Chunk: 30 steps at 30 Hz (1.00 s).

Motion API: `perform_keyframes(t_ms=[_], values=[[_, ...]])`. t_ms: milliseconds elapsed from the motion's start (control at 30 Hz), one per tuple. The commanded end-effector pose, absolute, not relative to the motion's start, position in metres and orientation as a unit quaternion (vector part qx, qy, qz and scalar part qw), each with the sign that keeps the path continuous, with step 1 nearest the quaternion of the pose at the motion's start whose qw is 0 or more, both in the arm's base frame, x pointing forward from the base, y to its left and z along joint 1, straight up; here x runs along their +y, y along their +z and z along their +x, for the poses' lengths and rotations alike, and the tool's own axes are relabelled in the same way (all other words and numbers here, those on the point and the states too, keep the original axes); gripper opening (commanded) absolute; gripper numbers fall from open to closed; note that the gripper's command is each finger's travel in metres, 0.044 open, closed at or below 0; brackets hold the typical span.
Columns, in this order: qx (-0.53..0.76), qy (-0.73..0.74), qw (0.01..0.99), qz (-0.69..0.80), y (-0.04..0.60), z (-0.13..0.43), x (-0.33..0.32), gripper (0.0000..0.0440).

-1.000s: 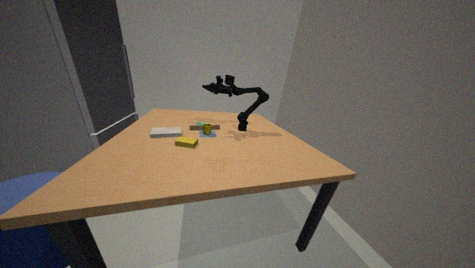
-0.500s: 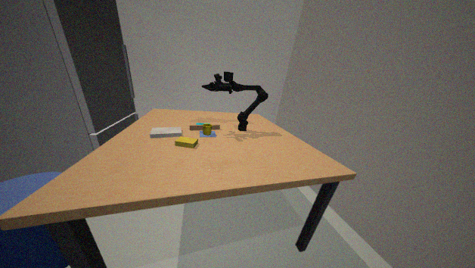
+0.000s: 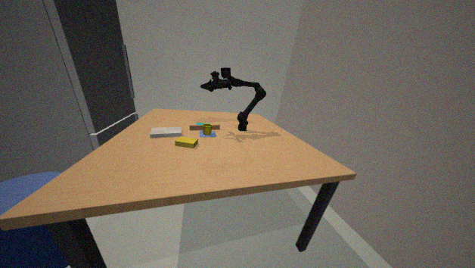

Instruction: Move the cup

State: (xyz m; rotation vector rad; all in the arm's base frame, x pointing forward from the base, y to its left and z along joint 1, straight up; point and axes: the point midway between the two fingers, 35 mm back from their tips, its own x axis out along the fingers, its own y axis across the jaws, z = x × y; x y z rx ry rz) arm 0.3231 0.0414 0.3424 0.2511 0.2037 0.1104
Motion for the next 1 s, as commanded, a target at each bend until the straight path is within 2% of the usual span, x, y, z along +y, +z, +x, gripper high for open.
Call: perform_keyframes(t_ms=[0,967], values=[[0.128,0.057,0.978,0.152,0.342,0.327,0.047,0.0162],[0.309,0.01,0.893,0.326,0.329,0.34,0.084,0.0177]])
